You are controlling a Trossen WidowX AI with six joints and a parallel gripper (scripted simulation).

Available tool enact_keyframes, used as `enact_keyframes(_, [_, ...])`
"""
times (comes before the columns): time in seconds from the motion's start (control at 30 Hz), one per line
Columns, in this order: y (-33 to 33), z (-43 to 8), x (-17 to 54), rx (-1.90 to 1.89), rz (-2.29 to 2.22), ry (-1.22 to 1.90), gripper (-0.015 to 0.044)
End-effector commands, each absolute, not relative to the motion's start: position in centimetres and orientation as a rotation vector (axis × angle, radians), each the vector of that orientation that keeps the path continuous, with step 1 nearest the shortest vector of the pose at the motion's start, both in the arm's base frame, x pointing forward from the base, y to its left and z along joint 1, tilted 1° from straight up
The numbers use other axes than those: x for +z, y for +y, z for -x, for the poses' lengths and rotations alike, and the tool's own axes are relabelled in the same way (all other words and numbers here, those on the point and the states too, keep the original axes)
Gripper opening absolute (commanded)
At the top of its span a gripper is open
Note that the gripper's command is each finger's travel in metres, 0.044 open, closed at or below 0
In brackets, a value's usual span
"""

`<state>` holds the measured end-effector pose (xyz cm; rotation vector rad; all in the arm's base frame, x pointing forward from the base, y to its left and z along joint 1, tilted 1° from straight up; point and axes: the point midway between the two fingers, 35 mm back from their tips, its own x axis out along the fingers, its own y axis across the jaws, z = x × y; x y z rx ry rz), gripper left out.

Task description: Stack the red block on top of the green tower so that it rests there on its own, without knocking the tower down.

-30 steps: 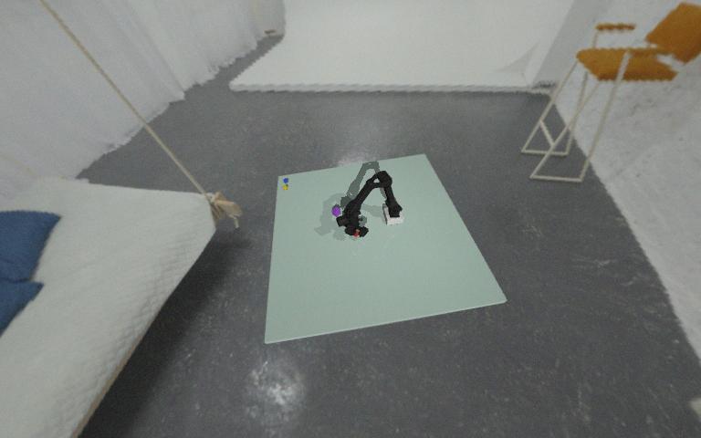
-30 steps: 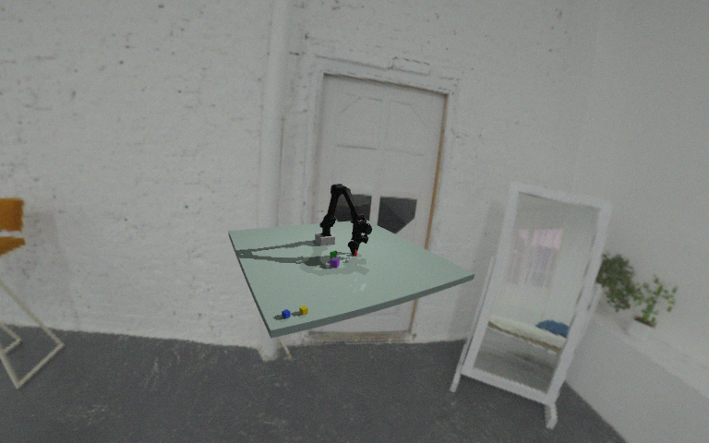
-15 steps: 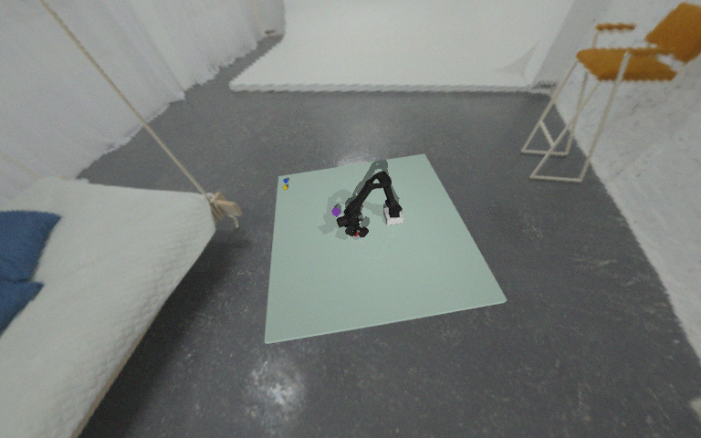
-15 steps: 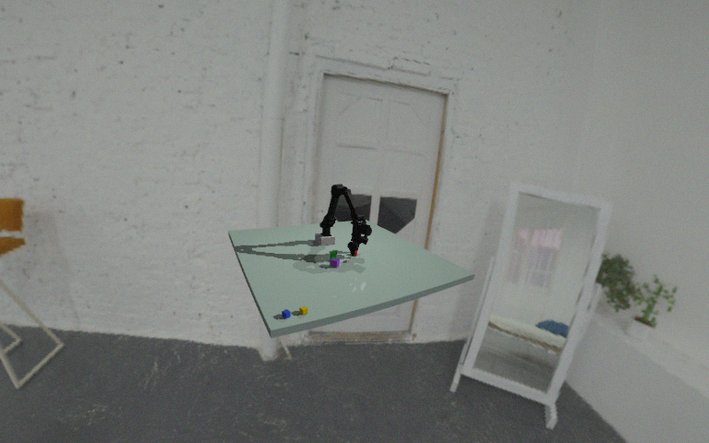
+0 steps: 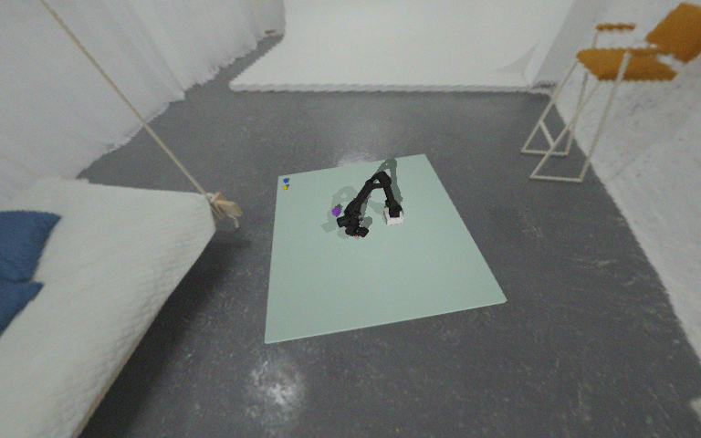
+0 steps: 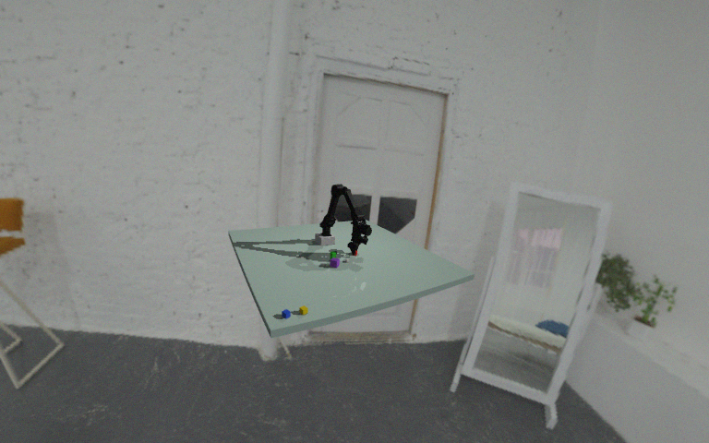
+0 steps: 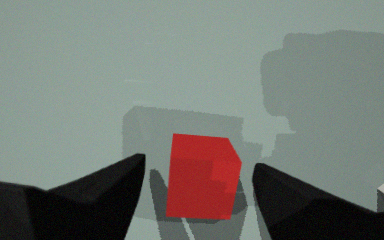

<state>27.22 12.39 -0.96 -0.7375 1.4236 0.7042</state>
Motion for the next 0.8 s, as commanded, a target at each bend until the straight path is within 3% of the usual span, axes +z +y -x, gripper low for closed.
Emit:
enact_keyframes(0.0, [12.4, -27.2, -1.0, 0.711, 0.737, 1.424, 0.0151])
enact_keyframes(0.07, [12.4, -27.2, -1.0, 0.711, 0.737, 1.424, 0.0099])
enact_keyframes(0.3, [12.4, -27.2, -1.0, 0.711, 0.737, 1.424, 0.0052])
enact_keyframes(0.37, [12.4, -27.2, -0.6, 0.711, 0.737, 1.424, 0.0])
enact_keyframes(0.77, [12.4, -27.1, 4.8, 0.711, 0.737, 1.424, 0.0])
